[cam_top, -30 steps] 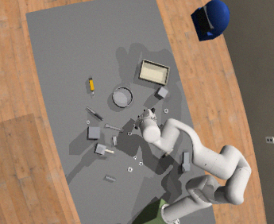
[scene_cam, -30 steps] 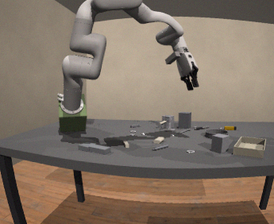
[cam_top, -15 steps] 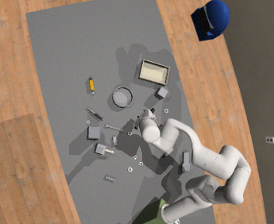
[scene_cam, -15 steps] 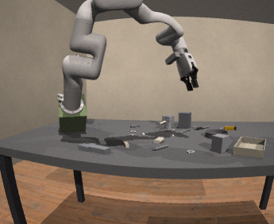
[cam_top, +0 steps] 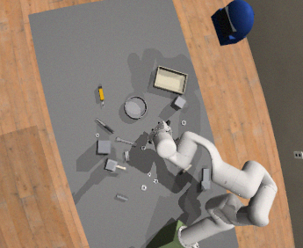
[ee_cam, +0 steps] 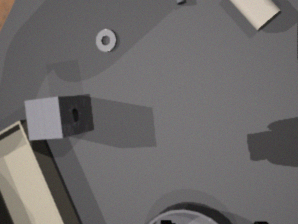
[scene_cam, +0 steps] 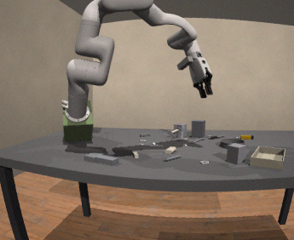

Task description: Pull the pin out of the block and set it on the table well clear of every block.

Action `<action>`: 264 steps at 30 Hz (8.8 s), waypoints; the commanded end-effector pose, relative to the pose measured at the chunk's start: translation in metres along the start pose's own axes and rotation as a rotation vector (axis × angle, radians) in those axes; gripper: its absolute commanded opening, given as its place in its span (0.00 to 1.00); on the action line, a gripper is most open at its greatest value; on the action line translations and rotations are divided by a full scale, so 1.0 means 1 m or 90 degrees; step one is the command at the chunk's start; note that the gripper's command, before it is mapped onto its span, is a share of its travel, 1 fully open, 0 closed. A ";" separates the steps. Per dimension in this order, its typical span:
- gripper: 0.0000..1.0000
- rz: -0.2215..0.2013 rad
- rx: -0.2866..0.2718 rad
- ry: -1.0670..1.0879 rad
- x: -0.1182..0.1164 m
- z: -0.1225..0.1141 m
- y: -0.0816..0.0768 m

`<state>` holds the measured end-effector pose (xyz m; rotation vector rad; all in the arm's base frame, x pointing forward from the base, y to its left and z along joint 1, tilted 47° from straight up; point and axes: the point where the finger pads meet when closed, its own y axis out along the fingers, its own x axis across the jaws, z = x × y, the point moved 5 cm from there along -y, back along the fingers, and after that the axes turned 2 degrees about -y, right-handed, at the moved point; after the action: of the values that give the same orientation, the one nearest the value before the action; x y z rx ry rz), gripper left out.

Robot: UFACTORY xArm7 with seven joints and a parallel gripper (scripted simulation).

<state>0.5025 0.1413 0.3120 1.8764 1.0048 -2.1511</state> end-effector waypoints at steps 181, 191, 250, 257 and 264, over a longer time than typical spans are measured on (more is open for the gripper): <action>0.43 0.019 0.050 -0.009 0.016 0.006 0.037; 0.43 0.023 0.049 -0.002 0.010 0.007 0.036; 0.43 0.039 0.038 0.037 -0.018 0.009 0.027; 0.43 0.040 0.036 0.042 -0.021 0.009 0.025; 0.43 0.041 0.035 0.045 -0.023 0.010 0.024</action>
<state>0.5114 0.1079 0.3219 1.9927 0.8890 -2.1172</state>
